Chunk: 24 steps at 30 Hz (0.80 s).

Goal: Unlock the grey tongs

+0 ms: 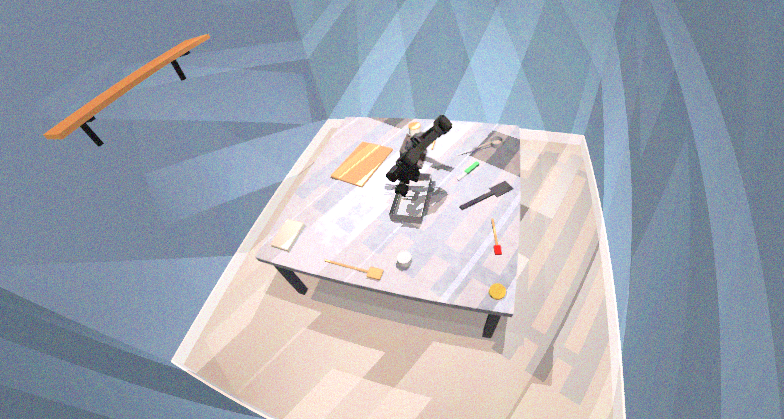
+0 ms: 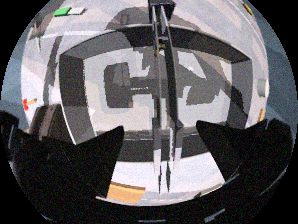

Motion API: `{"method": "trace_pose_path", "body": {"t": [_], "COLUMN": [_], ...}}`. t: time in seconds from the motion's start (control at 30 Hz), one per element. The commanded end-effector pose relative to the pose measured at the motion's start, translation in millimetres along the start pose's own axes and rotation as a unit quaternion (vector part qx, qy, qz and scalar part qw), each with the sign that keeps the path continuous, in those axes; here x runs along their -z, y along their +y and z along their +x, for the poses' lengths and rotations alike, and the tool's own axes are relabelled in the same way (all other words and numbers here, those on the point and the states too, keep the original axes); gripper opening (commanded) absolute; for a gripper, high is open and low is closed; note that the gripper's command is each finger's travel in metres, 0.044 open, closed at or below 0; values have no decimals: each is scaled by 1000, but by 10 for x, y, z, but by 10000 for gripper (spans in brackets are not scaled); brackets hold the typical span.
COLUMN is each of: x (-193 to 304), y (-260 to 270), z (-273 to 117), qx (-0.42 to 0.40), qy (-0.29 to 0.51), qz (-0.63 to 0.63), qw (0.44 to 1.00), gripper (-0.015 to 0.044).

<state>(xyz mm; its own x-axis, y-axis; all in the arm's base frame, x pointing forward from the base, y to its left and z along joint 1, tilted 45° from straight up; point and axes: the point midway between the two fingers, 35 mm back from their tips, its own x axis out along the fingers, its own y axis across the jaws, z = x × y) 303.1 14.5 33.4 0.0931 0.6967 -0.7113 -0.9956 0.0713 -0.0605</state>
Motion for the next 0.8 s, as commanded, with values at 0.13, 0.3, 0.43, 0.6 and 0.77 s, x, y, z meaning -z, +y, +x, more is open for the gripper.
{"method": "trace_pose_path", "body": {"t": [0.13, 0.3, 0.43, 0.6, 0.77], "x": [-13, -19, -13, -13, -13], "y": [27, 36, 17, 17, 17], "z": [141, 210, 173, 173, 173], "qx": [-2, -2, -1, -1, -1], "qy": [-5, -5, -2, -2, -2], "qz": [3, 3, 0, 0, 0], "qw": [1000, 1000, 1000, 1000, 1000], "gripper": [440, 440, 361, 230, 99]}}
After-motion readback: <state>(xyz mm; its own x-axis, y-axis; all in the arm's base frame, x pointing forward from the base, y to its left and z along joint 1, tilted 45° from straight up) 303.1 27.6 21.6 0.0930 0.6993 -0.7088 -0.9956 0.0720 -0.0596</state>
